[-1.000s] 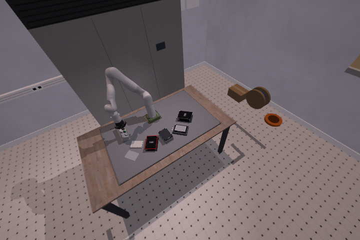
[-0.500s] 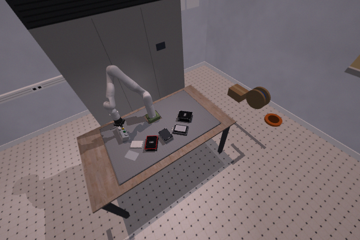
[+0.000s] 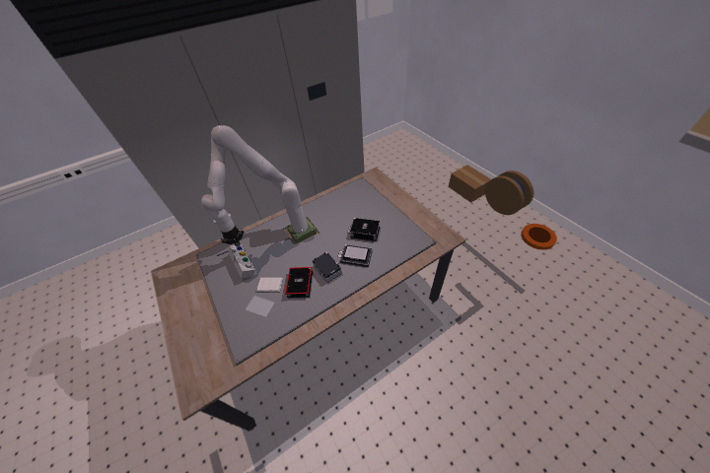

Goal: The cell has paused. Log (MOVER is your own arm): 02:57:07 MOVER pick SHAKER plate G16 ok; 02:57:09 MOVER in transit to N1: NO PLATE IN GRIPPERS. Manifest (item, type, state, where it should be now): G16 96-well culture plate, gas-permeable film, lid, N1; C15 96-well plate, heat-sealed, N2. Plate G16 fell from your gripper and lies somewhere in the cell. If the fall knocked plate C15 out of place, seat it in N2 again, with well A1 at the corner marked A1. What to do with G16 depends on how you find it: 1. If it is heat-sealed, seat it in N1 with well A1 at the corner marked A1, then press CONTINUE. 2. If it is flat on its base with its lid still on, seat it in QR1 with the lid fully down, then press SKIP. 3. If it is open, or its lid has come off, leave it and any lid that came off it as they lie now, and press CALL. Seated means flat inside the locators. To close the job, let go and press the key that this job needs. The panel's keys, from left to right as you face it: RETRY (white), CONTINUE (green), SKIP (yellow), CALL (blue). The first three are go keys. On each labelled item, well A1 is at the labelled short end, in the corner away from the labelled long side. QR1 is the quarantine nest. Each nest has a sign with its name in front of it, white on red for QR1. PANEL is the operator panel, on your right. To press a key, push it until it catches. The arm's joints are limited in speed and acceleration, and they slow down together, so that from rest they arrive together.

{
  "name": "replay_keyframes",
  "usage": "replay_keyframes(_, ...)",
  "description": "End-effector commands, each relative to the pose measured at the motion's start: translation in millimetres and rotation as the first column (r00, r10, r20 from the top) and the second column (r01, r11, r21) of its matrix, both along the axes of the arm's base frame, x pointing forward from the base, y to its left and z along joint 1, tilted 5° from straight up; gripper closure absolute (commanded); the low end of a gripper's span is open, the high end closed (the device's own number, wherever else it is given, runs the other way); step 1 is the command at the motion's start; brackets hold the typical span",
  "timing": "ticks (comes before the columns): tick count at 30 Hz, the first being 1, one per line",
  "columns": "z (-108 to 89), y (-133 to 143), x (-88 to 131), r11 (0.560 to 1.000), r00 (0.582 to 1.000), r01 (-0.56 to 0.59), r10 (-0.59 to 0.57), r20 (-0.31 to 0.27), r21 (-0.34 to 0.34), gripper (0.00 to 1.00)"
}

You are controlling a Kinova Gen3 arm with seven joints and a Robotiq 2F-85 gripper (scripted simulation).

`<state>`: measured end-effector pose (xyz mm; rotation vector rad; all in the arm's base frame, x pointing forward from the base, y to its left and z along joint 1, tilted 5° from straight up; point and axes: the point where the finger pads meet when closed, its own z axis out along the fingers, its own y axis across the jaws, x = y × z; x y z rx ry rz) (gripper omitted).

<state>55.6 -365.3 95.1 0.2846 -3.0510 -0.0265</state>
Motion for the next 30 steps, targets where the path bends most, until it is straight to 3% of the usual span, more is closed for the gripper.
replay_keyframes(1,2.3,-4,-17,1.0,1.0,0.019,-0.019,0.0,-0.004,0.9)
replay_keyframes(4,3.0,-5,-26,1.0,1.0,0.019,-0.019,0.0,-0.004,0.9)
replay_keyframes(16,3.0,-5,-26,1.0,1.0,0.019,-0.019,0.0,-0.004,0.9)
replay_keyframes(30,-12.9,-5,-27,1.0,1.0,0.019,-0.019,0.0,-0.004,0.9)
